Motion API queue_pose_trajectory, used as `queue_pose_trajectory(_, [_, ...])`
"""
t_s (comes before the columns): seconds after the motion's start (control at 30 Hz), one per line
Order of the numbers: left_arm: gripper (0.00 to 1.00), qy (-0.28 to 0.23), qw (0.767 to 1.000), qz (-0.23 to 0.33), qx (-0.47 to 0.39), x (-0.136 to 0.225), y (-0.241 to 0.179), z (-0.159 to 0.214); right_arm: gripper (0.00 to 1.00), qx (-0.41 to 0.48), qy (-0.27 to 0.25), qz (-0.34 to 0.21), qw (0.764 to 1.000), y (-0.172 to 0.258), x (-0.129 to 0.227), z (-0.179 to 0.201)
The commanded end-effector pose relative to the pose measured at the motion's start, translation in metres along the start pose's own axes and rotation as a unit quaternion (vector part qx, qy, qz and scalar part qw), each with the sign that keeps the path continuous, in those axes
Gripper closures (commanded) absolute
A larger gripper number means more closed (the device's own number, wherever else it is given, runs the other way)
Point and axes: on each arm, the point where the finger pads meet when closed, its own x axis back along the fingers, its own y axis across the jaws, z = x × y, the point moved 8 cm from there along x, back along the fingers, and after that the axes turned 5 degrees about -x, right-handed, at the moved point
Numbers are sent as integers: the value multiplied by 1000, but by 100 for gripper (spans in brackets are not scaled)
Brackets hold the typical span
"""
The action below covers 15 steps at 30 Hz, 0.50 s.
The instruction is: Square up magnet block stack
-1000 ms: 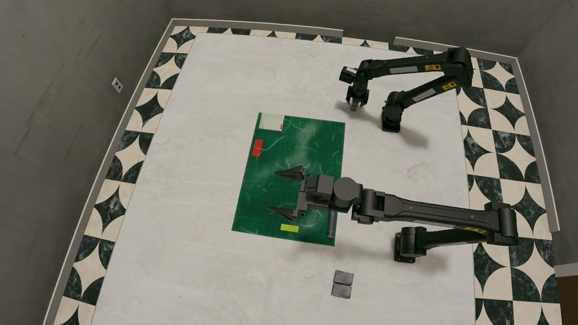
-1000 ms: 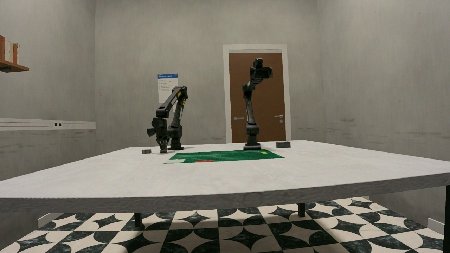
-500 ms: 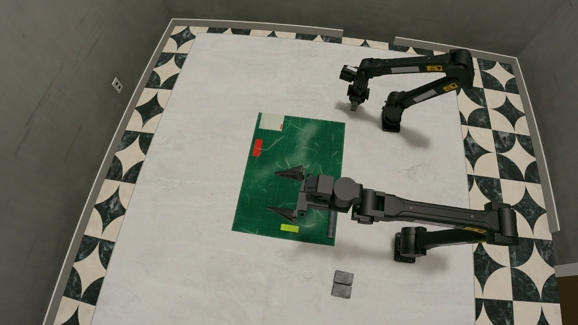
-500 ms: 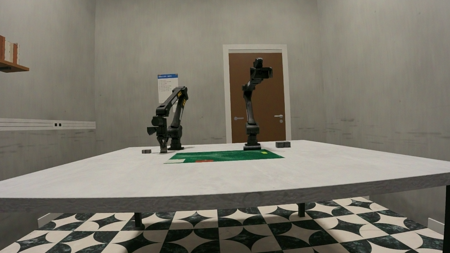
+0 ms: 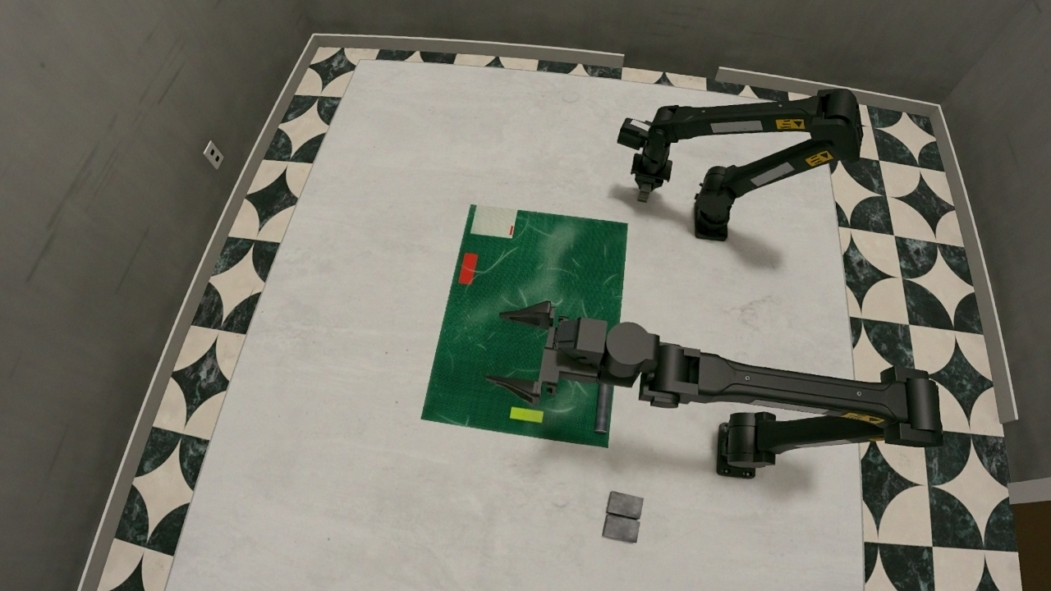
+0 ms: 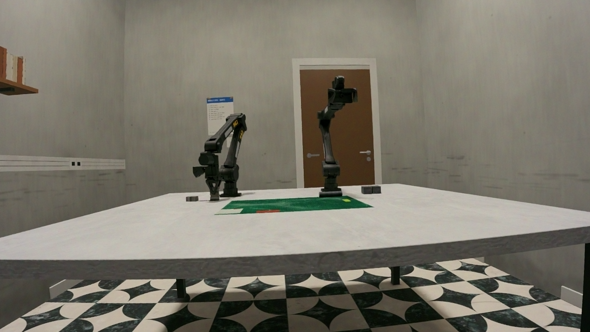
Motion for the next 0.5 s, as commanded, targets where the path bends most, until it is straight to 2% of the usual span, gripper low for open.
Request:
queue_pose_trajectory(0.0, [0,-24,1000,0,8,1,0,-22,70,-2,-1,-12,1000,13,12,-2])
queue_pose_trajectory(0.47, [0,-24,1000,0,8,1,0,-22,72,-2,-1,-12,1000,13,12,-2])
